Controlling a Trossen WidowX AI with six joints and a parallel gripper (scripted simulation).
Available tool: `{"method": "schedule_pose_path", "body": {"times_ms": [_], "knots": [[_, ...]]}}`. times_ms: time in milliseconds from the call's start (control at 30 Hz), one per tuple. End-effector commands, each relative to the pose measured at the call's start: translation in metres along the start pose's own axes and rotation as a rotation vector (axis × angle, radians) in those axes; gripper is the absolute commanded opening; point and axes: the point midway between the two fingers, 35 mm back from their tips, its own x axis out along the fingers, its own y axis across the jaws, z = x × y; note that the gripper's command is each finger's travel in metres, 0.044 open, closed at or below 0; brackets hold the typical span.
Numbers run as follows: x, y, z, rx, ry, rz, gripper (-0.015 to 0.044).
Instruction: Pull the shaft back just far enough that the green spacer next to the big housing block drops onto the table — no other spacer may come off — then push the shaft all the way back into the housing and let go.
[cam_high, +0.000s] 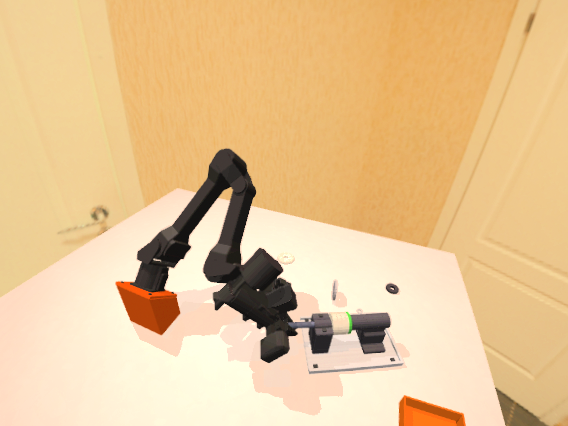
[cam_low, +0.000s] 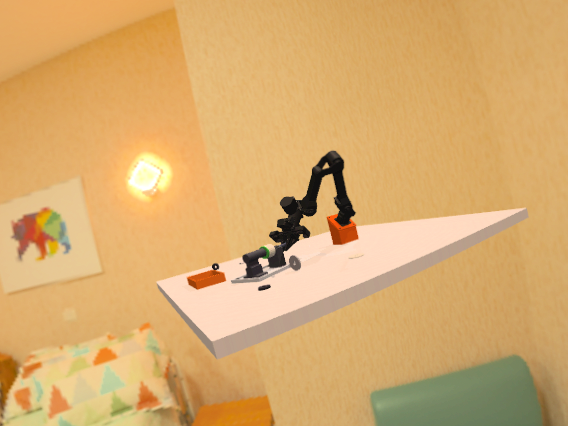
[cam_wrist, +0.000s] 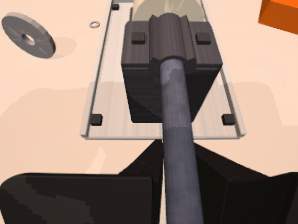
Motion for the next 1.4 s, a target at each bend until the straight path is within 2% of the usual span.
{"method": "schedule_pose_path", "body": {"times_ms": [0, 1367], "knots": [[-0.0007, 0.0005, -0.0003, -0.003, 0.0, 0.004, 0.0], [-0.0035, 0.0004, -0.0032, -0.003, 0.0, 0.003, 0.0]]}}
